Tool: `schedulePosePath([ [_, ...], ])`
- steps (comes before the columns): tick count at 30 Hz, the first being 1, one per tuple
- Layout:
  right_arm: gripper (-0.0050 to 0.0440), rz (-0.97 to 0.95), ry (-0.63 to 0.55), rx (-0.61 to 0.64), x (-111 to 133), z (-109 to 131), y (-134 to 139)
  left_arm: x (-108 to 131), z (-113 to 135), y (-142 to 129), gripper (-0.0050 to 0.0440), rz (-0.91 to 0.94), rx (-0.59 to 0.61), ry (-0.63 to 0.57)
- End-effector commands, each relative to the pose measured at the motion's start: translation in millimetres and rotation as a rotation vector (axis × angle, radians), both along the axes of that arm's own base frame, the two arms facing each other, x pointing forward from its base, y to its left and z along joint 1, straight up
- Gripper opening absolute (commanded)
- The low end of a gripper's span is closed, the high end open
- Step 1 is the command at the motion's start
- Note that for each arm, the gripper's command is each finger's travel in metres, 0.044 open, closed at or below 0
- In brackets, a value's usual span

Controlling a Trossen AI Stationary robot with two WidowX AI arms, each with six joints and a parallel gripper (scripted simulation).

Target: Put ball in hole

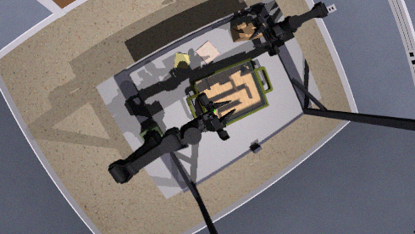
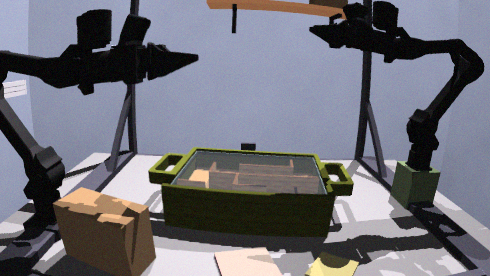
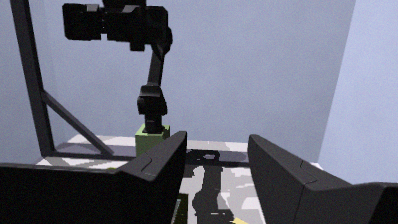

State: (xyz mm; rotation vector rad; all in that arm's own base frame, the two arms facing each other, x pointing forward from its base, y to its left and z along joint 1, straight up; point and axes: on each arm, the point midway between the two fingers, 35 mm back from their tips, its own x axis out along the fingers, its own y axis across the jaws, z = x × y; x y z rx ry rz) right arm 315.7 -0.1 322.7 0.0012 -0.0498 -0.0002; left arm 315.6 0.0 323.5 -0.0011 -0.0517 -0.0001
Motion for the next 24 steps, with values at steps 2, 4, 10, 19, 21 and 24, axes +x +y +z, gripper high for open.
schedulePosePath([
  [2,0.0161,-0.002,-0.027,-0.003,-0.7,13.0,0.4,-0.3,7.3,-0.5,0.0161,0.000,0.005,-0.015],
  [4,0.0161,-0.002,-0.026,-0.003,-0.6,12.8,0.5,-0.3,6.4,-0.4,0.0161,0.001,0.005,-0.013],
  [10,0.0161,-0.002,-0.024,-0.004,-0.6,11.6,0.4,-0.3,4.3,-0.3,0.0161,0.001,0.005,-0.009],
  [19,0.0161,-0.002,-0.025,-0.004,-0.7,12.0,0.5,0.0,0.8,-0.4,0.0161,0.001,0.006,-0.001],
  [21,0.0161,-0.002,-0.025,-0.004,-0.7,12.1,0.5,0.1,-0.1,-0.4,0.0161,0.001,0.006,0.001],
  [24,0.0161,-0.002,-0.025,-0.004,-0.7,12.2,0.5,0.1,-1.4,-0.4,0.0161,0.001,0.006,0.003],
])
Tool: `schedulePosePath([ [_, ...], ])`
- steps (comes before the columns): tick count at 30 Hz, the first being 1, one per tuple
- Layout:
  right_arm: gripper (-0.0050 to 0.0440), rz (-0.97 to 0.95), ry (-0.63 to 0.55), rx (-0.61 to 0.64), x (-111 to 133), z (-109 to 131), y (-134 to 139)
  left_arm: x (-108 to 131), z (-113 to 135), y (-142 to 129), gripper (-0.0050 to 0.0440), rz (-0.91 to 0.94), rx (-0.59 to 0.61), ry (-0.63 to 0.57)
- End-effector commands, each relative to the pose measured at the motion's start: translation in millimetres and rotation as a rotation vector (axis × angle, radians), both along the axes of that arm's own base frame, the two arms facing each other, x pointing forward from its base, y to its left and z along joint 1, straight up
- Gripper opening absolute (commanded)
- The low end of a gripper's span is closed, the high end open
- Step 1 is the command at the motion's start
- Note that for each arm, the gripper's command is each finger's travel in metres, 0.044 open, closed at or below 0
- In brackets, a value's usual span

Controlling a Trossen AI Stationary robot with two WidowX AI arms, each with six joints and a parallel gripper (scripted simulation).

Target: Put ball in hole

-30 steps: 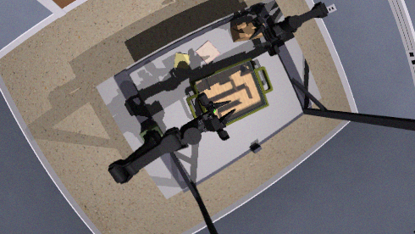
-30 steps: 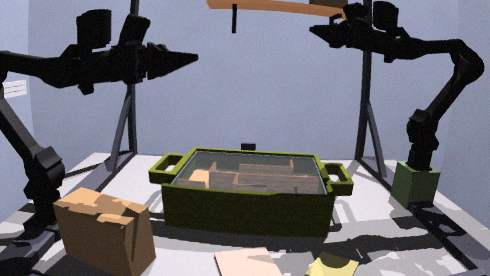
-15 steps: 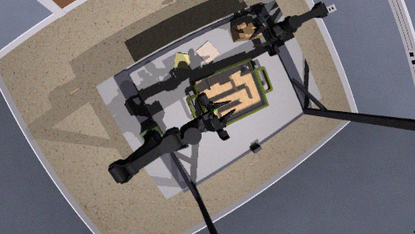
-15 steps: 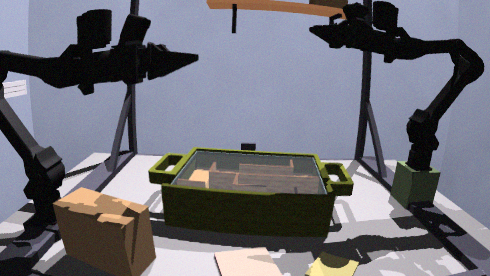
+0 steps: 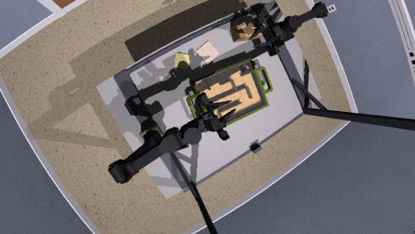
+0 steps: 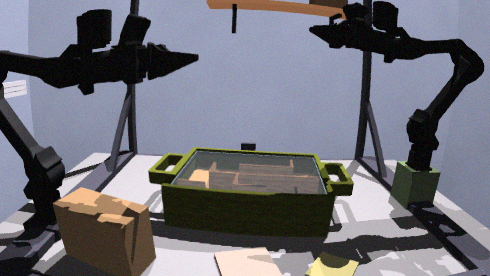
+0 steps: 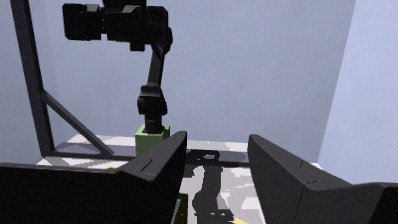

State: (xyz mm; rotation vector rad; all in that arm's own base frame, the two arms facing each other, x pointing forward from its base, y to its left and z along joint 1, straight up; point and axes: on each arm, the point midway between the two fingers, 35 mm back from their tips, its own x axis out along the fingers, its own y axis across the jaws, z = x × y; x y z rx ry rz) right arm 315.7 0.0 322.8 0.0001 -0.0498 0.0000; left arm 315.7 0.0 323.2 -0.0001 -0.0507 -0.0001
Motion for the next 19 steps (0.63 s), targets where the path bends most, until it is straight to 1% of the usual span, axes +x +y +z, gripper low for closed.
schedulePosePath([
  [1,0.0161,-0.002,-0.025,-0.003,-0.7,12.0,0.4,0.0,-1.5,-0.3,0.0161,0.001,0.005,0.003],
  [4,0.0161,-0.002,-0.025,-0.003,-0.7,12.1,0.4,0.0,-2.0,-0.3,0.0161,0.001,0.005,0.004],
  [5,0.0161,-0.002,-0.025,-0.003,-0.7,12.1,0.4,-0.2,2.8,-0.3,0.0161,0.001,0.004,-0.006],
  [6,0.0161,-0.002,-0.025,-0.003,-0.7,12.1,0.4,0.0,-0.1,-0.3,0.0161,0.001,0.005,0.000],
  [19,0.0161,-0.002,-0.025,-0.003,-0.7,12.1,0.4,-0.2,0.0,-0.3,0.0161,0.001,0.005,0.000],
])
